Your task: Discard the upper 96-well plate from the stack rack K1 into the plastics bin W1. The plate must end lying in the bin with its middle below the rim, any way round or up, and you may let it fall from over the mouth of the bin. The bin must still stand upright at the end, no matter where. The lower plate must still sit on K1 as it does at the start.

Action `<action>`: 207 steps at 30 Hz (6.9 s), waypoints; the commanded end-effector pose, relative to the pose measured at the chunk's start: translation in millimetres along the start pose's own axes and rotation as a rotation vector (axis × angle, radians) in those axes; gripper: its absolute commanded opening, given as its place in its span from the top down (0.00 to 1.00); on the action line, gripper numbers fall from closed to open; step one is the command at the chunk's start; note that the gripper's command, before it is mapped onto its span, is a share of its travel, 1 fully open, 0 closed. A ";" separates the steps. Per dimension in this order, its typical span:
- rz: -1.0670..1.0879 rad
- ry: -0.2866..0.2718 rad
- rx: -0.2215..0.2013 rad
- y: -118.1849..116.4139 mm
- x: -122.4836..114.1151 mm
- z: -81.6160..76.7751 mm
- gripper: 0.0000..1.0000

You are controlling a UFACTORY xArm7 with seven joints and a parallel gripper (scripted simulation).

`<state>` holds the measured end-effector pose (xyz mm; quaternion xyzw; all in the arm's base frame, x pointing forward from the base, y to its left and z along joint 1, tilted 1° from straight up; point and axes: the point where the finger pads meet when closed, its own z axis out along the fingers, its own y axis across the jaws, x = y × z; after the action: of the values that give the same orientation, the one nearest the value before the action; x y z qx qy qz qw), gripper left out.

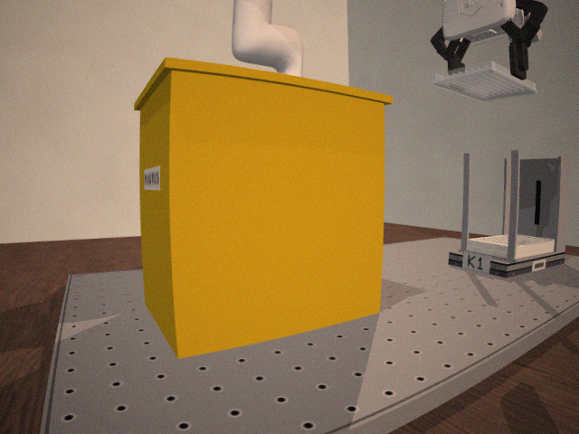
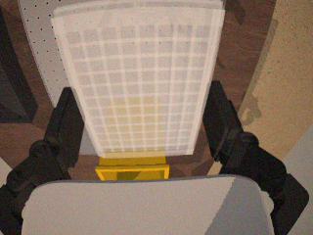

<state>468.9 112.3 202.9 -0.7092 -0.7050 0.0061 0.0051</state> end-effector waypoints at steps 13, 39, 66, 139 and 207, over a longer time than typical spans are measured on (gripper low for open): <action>0.000 0.001 -0.005 -3.4 -48.9 0.3 1.00; 0.000 0.000 -0.005 -10.4 -125.3 3.8 1.00; 0.000 0.000 -0.005 -17.4 -201.7 7.3 1.00; 0.000 -0.001 -0.005 -27.6 -312.8 12.3 1.00; 0.000 -0.001 -0.005 -27.4 -312.3 35.7 1.00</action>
<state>437.9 -199.3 166.8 -0.7090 -0.7051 0.0057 0.0052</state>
